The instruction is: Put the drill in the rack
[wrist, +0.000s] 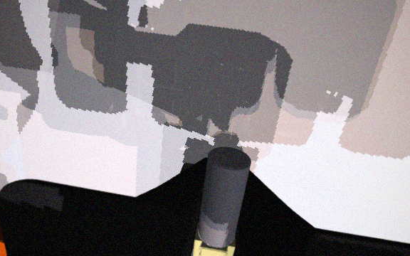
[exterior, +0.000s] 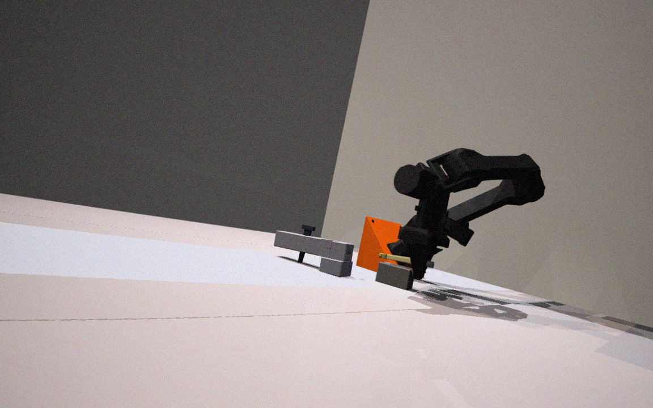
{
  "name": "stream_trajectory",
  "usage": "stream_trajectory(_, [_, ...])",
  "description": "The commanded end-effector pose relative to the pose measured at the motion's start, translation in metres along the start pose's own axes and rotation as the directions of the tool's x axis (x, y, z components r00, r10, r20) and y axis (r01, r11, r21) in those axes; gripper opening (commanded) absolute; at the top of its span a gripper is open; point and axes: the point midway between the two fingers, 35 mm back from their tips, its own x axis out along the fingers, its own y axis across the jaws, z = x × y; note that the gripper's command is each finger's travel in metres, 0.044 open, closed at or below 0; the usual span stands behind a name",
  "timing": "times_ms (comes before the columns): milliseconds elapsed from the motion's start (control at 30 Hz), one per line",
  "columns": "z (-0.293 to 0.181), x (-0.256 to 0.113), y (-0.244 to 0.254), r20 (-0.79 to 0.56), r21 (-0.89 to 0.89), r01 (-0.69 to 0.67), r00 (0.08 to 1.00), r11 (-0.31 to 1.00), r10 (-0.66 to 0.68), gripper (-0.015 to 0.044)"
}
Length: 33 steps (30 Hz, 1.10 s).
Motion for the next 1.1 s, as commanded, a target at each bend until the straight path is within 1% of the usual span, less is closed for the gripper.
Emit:
stream_trajectory(0, [0.000, 0.005, 0.001, 0.003, 0.004, 0.000, 1.000, 1.000, 0.000, 0.0000])
stream_trajectory(533, [0.001, 0.021, 0.000, 0.004, 0.003, 0.001, 1.000, 1.000, -0.001, 0.0000])
stream_trajectory(1067, [0.001, 0.023, 0.002, 0.004, 0.003, 0.001, 1.000, 1.000, -0.001, 0.0000])
